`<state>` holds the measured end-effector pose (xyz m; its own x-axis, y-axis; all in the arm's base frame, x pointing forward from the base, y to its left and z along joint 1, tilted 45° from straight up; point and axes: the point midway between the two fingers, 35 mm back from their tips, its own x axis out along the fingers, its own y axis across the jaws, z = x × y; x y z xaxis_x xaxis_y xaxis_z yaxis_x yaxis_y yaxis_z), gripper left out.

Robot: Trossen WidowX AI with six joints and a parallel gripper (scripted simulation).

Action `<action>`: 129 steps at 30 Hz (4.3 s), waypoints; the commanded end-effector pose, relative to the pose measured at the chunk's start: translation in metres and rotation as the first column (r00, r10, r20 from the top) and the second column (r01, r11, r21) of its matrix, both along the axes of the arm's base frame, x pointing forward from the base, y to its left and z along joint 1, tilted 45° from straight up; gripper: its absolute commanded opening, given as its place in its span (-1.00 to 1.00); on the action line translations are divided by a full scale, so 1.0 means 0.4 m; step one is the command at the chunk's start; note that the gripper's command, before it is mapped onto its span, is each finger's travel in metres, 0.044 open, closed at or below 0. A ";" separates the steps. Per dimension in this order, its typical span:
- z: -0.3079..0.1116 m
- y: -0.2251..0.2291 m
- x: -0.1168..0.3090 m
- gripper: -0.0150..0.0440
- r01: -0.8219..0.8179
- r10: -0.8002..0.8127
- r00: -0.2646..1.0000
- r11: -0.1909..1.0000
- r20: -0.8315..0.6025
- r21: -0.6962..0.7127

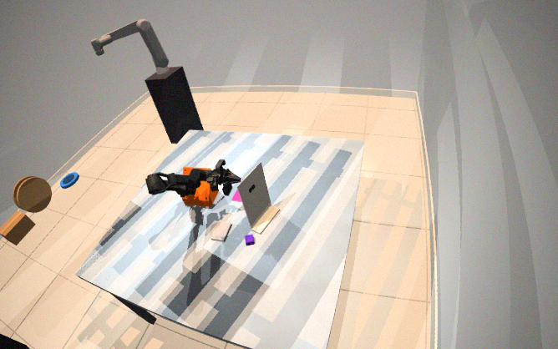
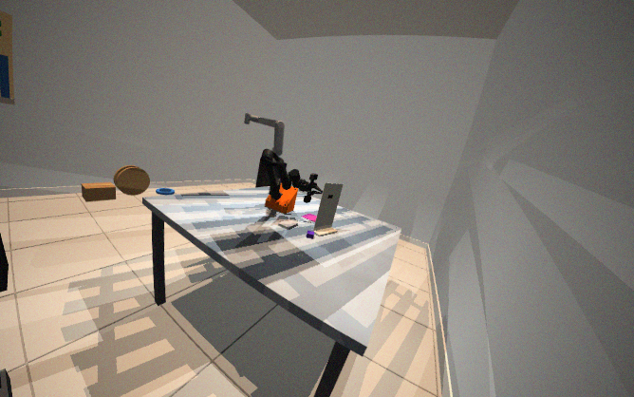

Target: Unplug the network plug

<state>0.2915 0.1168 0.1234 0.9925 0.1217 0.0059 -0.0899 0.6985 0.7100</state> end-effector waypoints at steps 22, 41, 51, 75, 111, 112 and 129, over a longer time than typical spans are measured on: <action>0.107 0.084 -0.079 -0.49 0.003 -0.004 0.998 1.000 0.064 0.016; -0.059 0.114 -0.039 -0.49 0.044 -0.052 0.976 0.998 -0.212 -0.046; -0.163 0.105 -0.034 -0.49 0.095 -0.126 0.920 0.990 -0.372 -0.100; -0.355 0.015 -0.083 -0.49 0.262 -0.397 0.676 0.917 -0.621 -0.302; -0.445 -0.066 -0.087 -0.49 0.299 -0.470 0.604 0.882 -0.644 -0.363; -0.447 -0.068 -0.086 -0.49 0.299 -0.470 0.604 0.882 -0.644 -0.363; -0.479 -0.106 -0.083 -0.49 0.299 -0.471 0.606 0.882 -0.641 -0.365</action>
